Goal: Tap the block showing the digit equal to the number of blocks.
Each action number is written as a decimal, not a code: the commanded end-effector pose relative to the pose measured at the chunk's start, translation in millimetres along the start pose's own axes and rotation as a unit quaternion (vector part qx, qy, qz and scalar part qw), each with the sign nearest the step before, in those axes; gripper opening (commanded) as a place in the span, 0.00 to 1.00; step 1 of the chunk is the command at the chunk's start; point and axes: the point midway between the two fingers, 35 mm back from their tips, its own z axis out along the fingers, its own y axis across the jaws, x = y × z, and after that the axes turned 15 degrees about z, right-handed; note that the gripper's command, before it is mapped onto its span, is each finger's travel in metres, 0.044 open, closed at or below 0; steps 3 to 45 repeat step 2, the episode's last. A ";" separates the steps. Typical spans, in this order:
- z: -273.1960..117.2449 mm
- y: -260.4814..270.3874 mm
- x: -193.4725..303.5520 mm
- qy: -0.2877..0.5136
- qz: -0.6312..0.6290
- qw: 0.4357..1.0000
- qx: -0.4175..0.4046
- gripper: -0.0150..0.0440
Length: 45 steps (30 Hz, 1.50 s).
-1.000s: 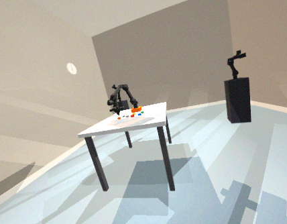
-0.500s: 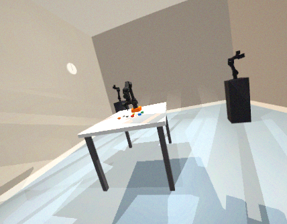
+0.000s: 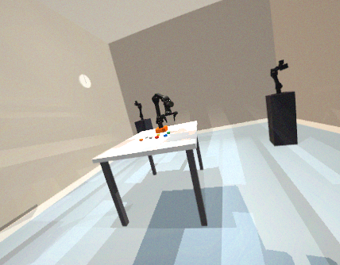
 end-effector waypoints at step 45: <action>-3.5 2.1 7.5 -0.002 0.011 1.000 0.001 0.93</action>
